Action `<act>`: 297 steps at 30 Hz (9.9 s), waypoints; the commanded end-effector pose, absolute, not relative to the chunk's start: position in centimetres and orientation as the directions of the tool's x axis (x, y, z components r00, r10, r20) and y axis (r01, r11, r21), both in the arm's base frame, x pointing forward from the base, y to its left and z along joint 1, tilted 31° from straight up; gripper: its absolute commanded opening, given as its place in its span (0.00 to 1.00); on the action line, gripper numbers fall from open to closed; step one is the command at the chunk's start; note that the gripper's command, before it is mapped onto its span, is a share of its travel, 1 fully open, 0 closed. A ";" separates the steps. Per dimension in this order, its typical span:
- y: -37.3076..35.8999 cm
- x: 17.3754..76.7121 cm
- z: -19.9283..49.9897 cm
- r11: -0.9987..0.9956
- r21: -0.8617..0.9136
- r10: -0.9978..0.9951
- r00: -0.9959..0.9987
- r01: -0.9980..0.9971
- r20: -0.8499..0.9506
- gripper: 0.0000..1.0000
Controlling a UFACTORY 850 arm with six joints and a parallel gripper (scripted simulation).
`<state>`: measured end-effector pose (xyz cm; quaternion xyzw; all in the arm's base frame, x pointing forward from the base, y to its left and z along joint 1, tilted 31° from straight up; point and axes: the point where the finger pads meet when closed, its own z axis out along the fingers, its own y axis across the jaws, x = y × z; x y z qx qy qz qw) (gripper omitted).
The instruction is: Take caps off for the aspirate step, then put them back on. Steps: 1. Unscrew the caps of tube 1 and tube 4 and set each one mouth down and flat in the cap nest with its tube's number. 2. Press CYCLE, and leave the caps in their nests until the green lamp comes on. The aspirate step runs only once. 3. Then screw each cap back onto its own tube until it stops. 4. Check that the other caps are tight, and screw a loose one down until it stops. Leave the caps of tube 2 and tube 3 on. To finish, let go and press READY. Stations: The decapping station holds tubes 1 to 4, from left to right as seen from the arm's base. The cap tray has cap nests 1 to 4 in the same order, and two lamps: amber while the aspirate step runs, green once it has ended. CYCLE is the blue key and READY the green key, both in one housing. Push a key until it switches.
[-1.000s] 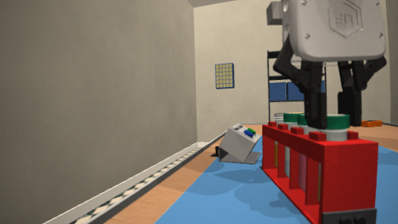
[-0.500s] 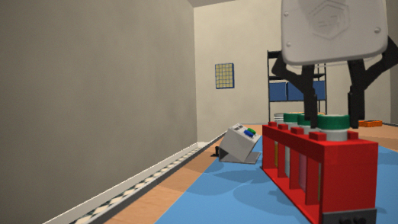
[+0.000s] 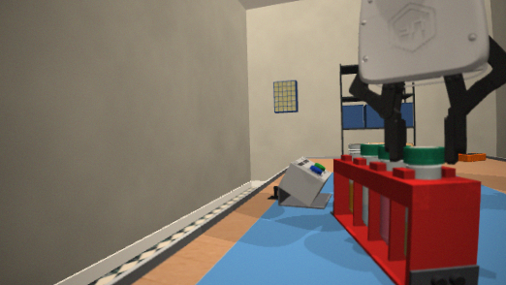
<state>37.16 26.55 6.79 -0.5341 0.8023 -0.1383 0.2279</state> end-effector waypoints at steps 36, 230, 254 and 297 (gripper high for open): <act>26.6 37.2 6.9 -0.748 -0.360 -0.663 0.650 -0.557 0.371 0.46; 26.5 35.8 9.1 0.010 -0.516 -1.000 0.005 -0.856 -0.029 0.46; 21.5 34.7 10.4 -0.470 -0.467 -0.882 0.415 -0.749 0.222 0.46; 0.7 33.8 9.2 -0.850 -0.292 -0.527 0.735 -0.439 0.427 0.46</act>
